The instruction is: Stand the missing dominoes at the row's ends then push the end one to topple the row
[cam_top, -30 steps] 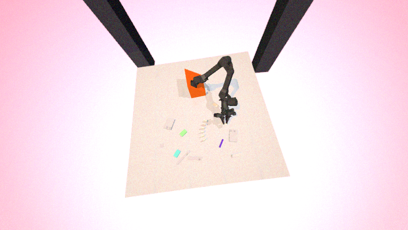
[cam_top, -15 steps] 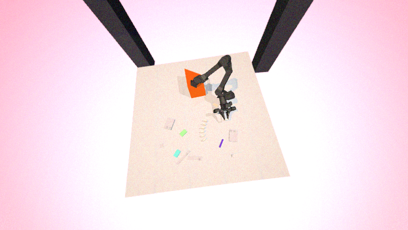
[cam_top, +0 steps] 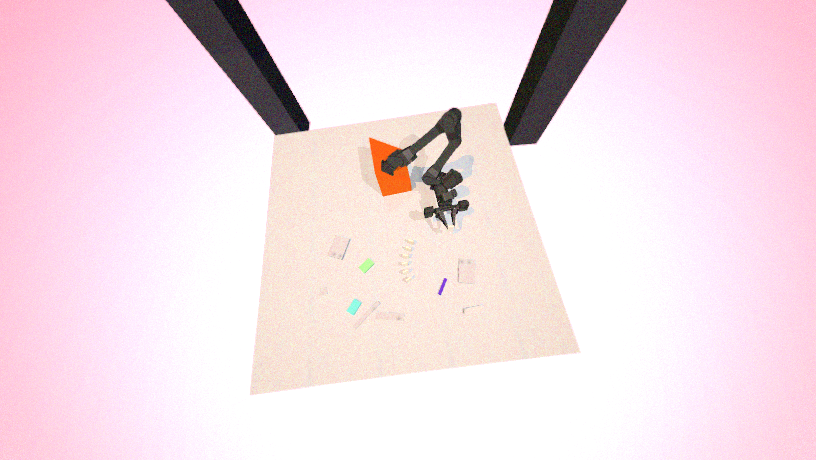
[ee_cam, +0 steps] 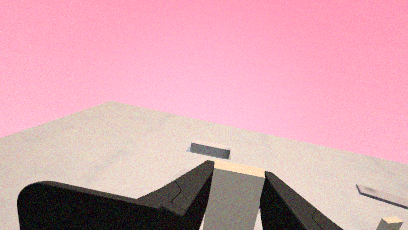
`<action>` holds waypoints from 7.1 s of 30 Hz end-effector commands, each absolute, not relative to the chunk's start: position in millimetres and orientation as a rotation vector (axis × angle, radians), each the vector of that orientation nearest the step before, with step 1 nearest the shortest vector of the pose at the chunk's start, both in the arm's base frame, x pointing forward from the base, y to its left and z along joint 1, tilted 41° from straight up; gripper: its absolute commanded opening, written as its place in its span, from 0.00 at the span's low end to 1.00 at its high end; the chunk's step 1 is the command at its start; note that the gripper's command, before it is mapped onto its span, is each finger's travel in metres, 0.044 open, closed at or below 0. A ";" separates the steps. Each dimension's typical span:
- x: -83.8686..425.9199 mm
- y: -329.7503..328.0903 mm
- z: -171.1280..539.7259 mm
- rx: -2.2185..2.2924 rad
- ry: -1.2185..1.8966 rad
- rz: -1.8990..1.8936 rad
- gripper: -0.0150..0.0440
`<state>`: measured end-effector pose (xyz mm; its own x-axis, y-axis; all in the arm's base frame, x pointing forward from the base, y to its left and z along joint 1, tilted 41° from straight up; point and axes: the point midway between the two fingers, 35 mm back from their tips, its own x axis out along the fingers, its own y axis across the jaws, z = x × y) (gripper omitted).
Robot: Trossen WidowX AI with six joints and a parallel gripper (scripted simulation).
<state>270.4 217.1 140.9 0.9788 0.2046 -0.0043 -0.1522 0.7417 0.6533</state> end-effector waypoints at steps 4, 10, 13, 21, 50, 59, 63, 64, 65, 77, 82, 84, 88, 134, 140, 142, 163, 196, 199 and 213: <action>266.7 212.2 141.5 0.731 0.064 0.186 0.44; 266.7 212.2 141.5 0.731 0.064 0.186 0.44; 266.7 212.2 141.5 0.731 0.064 0.186 0.44; 267.3 220.2 135.8 0.734 0.070 0.183 0.44; 258.5 280.0 70.2 0.759 0.105 0.160 0.44; 255.8 285.8 60.3 0.761 0.108 0.157 0.44; 255.8 285.8 60.3 0.761 0.108 0.157 0.44; 255.8 285.8 60.3 0.761 0.108 0.157 0.44; 255.8 285.8 60.3 0.761 0.108 0.157 0.44; 255.8 285.8 60.3 0.761 0.108 0.157 0.93; 256.1 284.8 61.7 0.760 0.108 0.157 1.00; 258.4 276.8 72.5 0.759 0.108 0.158 1.00; 261.8 254.4 96.4 0.755 0.109 0.161 1.00; 317.1 244.6 123.7 0.405 1.423 0.707 1.00; 298.8 236.0 128.8 0.443 1.543 0.696 1.00; 297.1 235.3 129.8 0.448 1.554 0.696 1.00; 294.0 260.6 101.4 0.448 1.554 0.697 1.00; 287.3 287.5 70.4 0.451 1.554 0.699 0.51; 287.3 287.5 70.4 0.451 1.554 0.699 0.44; 303.9 238.4 126.7 0.442 1.553 0.696 0.44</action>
<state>289.2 269.7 82.2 -0.1388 0.6384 -0.7571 -0.1118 0.7495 0.6525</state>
